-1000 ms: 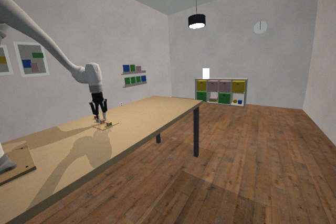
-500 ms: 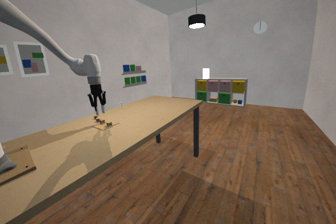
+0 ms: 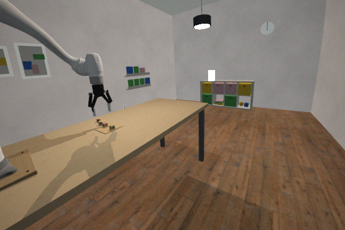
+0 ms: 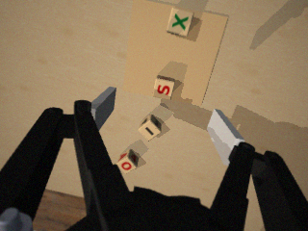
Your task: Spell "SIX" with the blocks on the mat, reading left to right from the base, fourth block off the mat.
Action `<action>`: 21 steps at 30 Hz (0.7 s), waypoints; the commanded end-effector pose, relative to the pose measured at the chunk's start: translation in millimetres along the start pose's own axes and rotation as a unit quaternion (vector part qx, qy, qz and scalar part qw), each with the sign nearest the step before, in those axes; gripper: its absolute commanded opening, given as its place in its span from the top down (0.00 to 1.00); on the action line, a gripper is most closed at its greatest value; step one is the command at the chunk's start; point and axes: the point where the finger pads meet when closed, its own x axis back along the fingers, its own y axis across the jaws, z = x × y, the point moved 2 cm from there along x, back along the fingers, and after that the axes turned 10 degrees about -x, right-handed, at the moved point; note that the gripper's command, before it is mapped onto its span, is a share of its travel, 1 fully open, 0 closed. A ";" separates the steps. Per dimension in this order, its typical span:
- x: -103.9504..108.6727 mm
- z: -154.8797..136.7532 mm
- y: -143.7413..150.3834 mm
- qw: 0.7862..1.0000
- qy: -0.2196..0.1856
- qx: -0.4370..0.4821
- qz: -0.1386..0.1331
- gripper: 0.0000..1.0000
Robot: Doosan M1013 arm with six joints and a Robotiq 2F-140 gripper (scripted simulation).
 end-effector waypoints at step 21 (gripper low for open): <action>-0.5 -29.8 1.1 0.992 -0.001 -0.128 0.000 0.00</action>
